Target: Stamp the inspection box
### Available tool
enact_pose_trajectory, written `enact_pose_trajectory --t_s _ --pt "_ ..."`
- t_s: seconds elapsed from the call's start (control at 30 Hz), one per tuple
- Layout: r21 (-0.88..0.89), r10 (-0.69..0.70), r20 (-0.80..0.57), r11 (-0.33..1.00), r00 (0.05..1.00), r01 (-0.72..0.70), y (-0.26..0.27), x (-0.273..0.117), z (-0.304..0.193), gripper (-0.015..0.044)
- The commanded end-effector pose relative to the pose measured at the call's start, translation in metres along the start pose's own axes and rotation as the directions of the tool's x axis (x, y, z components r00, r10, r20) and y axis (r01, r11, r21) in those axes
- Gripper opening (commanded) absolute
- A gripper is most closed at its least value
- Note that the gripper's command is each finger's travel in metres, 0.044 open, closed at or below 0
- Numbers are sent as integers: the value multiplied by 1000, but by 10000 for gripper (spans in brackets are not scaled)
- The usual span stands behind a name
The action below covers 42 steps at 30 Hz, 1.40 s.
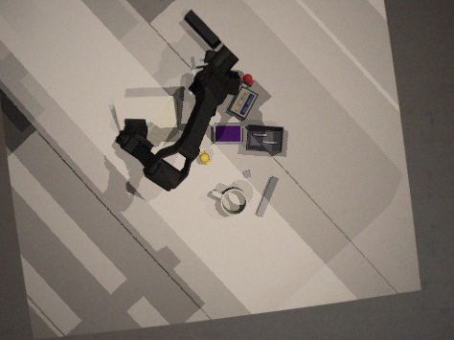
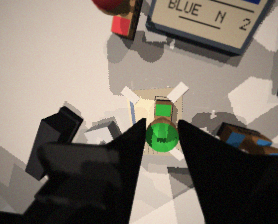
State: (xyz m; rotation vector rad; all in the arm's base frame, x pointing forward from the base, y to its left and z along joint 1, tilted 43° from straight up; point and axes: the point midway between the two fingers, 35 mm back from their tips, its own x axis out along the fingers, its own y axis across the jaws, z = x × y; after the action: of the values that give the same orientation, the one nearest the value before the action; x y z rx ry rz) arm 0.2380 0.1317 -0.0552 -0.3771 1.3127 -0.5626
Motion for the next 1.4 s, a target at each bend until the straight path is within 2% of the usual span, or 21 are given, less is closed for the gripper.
enact_pose_trajectory --t_s 0.0,1.37 --pt "-1 -3 3 1000 1000 3 -1 3 1 0" --pt "-1 -3 3 1000 1000 3 0 -3 1 0"
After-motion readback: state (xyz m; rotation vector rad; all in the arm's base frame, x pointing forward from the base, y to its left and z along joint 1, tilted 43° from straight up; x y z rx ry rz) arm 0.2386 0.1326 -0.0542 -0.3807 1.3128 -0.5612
